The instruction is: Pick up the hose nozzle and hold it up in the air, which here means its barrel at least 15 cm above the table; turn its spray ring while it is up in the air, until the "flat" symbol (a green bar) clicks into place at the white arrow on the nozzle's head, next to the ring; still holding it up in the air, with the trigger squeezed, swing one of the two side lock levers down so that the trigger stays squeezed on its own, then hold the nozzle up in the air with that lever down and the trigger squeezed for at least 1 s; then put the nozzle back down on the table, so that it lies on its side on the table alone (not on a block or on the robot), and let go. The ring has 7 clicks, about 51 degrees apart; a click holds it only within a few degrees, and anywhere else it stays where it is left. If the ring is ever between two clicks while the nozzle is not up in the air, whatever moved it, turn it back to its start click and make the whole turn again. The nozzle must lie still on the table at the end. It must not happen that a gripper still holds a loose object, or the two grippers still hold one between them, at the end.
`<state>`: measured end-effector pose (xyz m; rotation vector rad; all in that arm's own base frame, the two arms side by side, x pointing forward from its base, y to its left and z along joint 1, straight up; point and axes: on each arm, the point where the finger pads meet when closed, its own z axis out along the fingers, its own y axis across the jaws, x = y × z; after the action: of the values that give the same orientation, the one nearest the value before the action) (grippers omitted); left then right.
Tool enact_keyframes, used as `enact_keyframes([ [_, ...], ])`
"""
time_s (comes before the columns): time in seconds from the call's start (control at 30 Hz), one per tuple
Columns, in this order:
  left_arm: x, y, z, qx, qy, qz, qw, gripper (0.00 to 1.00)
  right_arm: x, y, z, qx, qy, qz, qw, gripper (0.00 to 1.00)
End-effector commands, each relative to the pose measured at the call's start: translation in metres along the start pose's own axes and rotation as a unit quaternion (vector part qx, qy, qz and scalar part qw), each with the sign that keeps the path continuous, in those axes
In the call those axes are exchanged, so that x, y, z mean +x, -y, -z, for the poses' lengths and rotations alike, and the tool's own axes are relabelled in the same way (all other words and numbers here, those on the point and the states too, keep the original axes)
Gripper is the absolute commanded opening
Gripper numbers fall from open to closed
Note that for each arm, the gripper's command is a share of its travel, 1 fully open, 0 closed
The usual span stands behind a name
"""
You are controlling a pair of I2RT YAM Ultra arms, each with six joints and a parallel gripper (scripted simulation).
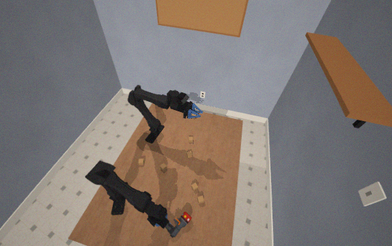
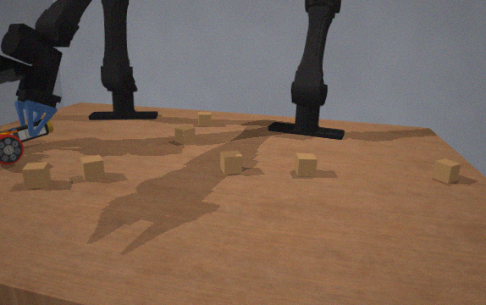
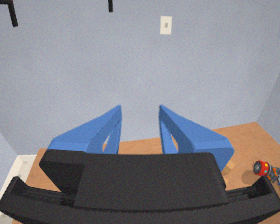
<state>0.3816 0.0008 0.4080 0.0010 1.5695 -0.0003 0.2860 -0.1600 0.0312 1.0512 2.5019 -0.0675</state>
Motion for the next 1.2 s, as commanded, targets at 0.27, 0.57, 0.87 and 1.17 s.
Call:
enact_keyframes([
  [0.27, -0.001, -0.003, 0.005, -0.005, 0.007, 0.003, 1.000, 0.37, -0.044, -0.011, 0.020, -0.022, 0.073, -0.003, 0.997, 0.36],
  [0.57, -0.001, -0.003, 0.005, -0.005, 0.007, 0.003, 1.000, 0.37, -0.044, -0.011, 0.020, -0.022, 0.073, -0.003, 0.997, 0.36],
  [0.87, -0.001, -0.003, 0.005, -0.005, 0.007, 0.003, 1.000, 0.37, -0.031, -0.007, 0.017, -0.013, 0.050, 0.001, 0.999, 0.36],
  [1.17, -0.001, -0.003, 0.005, -0.005, 0.007, 0.003, 1.000, 0.37, -0.036, -0.010, 0.014, -0.017, 0.063, 0.001, 0.998, 0.36],
])
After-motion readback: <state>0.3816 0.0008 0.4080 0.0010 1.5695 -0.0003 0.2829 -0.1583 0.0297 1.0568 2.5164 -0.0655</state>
